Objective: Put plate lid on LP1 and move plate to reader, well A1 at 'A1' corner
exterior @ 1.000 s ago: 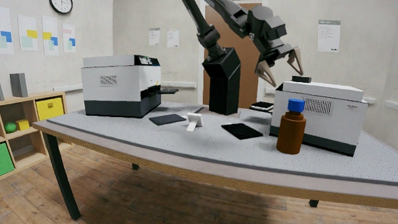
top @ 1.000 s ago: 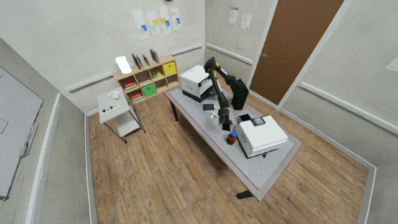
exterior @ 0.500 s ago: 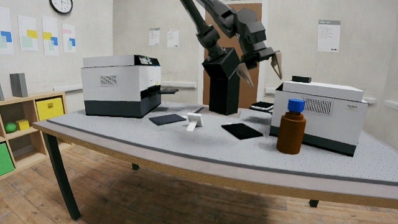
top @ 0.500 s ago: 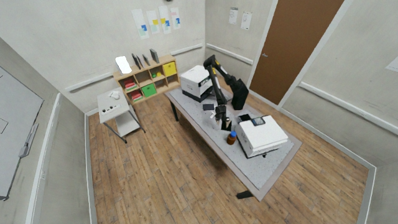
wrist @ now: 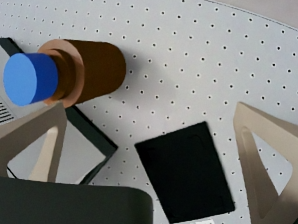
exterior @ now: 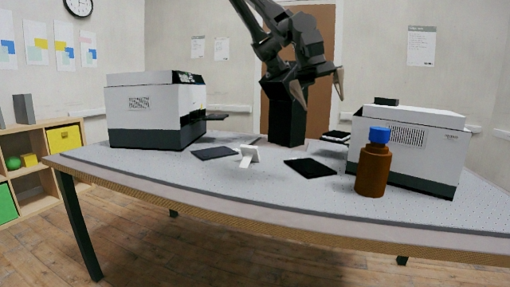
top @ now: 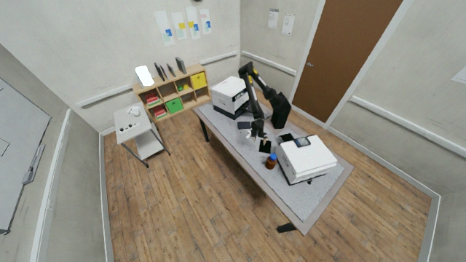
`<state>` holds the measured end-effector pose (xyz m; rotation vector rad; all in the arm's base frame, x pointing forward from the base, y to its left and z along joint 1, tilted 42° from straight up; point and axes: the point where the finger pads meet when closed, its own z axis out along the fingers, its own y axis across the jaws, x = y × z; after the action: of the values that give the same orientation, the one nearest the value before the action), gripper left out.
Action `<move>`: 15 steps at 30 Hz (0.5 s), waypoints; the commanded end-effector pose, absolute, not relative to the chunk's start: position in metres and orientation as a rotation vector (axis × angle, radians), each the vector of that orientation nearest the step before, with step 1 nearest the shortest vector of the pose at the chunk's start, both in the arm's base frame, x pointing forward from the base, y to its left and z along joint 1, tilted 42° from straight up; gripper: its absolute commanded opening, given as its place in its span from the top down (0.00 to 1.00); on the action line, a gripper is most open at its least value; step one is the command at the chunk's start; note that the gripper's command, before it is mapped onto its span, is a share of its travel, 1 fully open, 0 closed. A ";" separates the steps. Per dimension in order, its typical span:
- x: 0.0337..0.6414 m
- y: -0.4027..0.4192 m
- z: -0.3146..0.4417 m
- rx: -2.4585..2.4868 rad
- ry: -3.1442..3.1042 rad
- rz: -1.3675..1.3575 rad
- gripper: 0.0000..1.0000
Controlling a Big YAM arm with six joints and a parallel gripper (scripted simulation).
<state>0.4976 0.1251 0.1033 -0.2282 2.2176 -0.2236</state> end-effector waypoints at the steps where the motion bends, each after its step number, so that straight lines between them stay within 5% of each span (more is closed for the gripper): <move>1: 0.496 0.117 0.113 -0.166 2.234 -0.218 0.00; 15: 0.460 0.086 0.108 -0.115 2.272 -0.250 0.00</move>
<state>0.4659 0.0899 0.0998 -0.1468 2.2837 -0.2730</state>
